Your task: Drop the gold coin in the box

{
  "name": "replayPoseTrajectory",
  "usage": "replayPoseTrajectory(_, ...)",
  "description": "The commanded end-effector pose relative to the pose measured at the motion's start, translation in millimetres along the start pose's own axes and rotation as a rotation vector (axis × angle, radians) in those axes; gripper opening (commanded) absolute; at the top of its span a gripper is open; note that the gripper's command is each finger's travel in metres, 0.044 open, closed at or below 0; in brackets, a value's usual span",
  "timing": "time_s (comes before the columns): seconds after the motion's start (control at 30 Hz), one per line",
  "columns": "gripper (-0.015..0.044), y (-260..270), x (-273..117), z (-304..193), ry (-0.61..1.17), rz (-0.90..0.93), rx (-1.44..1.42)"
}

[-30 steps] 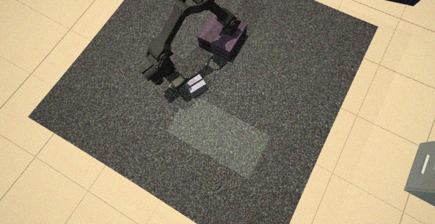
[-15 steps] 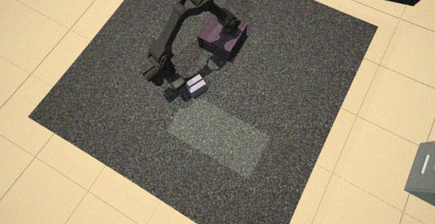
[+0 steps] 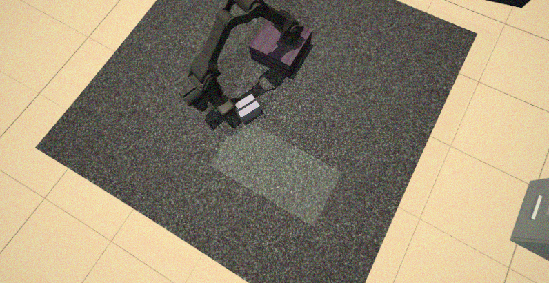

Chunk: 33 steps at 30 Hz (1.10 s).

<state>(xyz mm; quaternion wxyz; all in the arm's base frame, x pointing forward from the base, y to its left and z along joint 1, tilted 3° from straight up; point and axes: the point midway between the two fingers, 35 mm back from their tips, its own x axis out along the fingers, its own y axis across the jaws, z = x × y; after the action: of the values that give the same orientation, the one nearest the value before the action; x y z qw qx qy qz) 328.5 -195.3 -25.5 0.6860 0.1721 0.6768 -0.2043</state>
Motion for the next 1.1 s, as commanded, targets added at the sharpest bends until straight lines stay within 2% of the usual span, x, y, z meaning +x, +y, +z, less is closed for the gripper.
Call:
replayPoseTrajectory(0.0, 0.0161, -1, 11, -3, 0.014, -0.003, -0.004)
replayPoseTrajectory(0.5, 0.0161, -1, 30, -4, 0.014, -0.003, -0.004)
replayPoseTrajectory(0.7, 0.0003, -1, 30, -4, 0.014, -0.003, -0.004)
replayPoseTrajectory(1.07, 0.0, -1, 28, -4, 0.014, -0.003, -0.004)
